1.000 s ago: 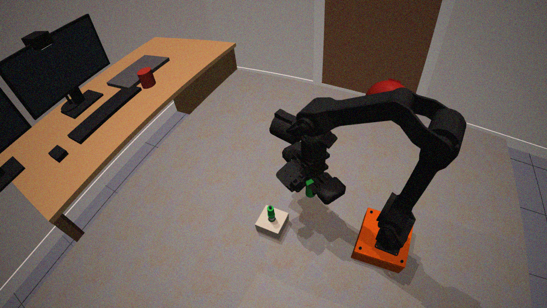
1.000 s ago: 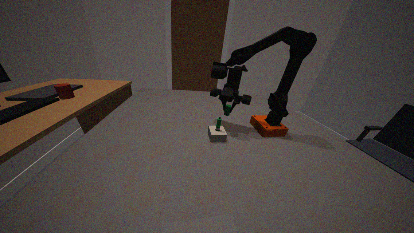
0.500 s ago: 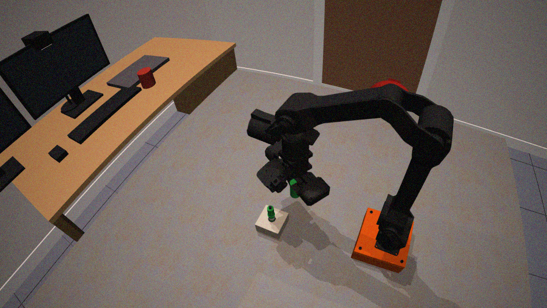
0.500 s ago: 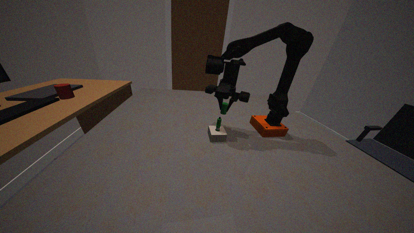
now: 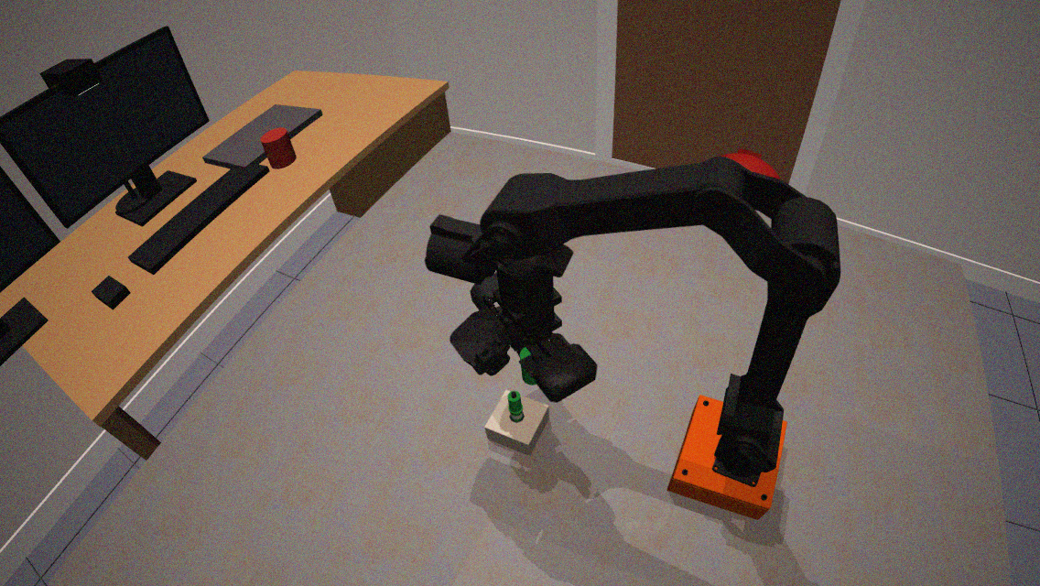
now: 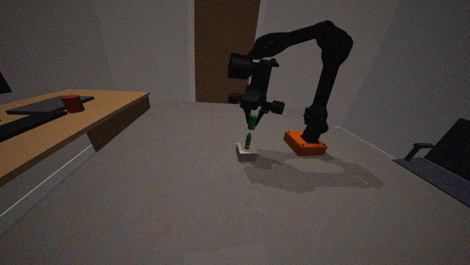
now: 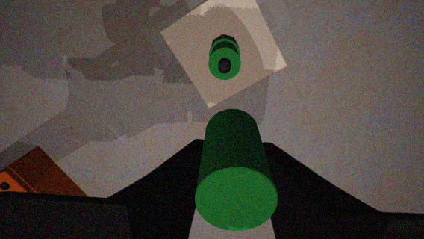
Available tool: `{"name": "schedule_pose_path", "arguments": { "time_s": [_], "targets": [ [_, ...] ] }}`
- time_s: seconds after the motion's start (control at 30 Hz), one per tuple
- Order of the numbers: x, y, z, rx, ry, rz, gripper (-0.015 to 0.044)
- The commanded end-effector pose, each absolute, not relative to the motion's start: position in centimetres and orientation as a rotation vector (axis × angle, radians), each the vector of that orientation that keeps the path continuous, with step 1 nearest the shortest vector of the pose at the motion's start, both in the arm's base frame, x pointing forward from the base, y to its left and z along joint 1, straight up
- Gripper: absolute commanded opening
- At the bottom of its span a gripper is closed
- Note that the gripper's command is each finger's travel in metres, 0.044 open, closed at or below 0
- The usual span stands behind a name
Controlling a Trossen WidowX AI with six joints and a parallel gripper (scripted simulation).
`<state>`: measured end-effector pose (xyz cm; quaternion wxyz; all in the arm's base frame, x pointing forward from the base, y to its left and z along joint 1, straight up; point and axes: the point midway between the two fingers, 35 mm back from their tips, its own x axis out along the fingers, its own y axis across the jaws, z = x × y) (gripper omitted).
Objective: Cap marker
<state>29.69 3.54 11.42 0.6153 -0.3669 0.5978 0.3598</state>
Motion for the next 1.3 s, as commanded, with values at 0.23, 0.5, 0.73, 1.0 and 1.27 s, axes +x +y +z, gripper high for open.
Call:
{"name": "schedule_pose_path", "arguments": {
  "time_s": [0.23,0.5,0.73,1.0,1.27],
  "targets": [
    [30.7,6.6,13.0,-0.841,1.37,0.829,0.0],
    [30.7,6.7,12.4,-0.841,1.37,0.829,0.0],
    [30.8,6.7,11.7,-0.841,1.37,0.829,0.0],
    [30.9,6.7,10.4,-0.841,1.37,0.829,0.0],
    [30.9,6.7,9.1,-0.841,1.37,0.829,0.0]
  ]
}}
